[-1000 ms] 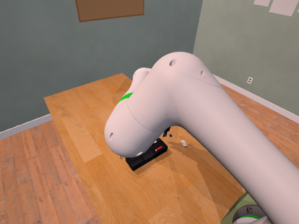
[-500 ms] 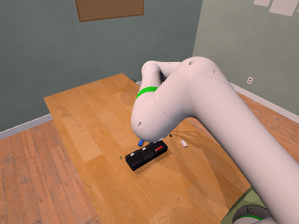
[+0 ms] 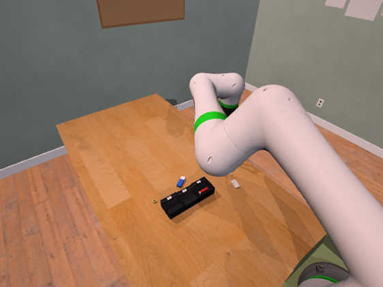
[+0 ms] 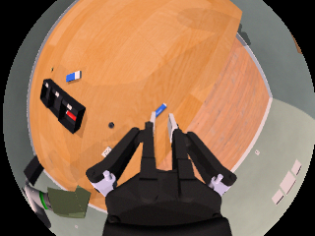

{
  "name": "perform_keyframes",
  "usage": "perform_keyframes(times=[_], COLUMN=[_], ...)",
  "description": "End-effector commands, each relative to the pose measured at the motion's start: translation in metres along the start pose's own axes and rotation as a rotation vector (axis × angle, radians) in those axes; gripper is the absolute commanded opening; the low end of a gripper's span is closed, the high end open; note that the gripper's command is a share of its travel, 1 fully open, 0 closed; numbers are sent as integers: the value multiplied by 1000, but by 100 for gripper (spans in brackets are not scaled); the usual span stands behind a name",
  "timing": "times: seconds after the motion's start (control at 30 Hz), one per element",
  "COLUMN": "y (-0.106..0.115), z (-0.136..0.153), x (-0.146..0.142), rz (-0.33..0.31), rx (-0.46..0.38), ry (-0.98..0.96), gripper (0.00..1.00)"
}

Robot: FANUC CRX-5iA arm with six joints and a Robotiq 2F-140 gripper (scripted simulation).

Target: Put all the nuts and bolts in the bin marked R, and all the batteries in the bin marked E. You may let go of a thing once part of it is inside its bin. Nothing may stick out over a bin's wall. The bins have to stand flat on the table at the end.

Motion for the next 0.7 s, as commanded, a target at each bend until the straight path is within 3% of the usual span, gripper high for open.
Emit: perform_keyframes(times=[0.0,0.67], y=[-3,-2], z=[-1,-3], x=[22,14], rz=[-23,-72], rx=[-17,-55], ry=[-154,-596], gripper=[26,26])
Point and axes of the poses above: the point where the finger pads meet when closed, its own y axis back along the fingers, its own x axis across the jaws, z = x × y, the point moved 7 cm from there along y, back along the fingers, and after that the axes turned 12 degrees about y, right-handed, at the moved point
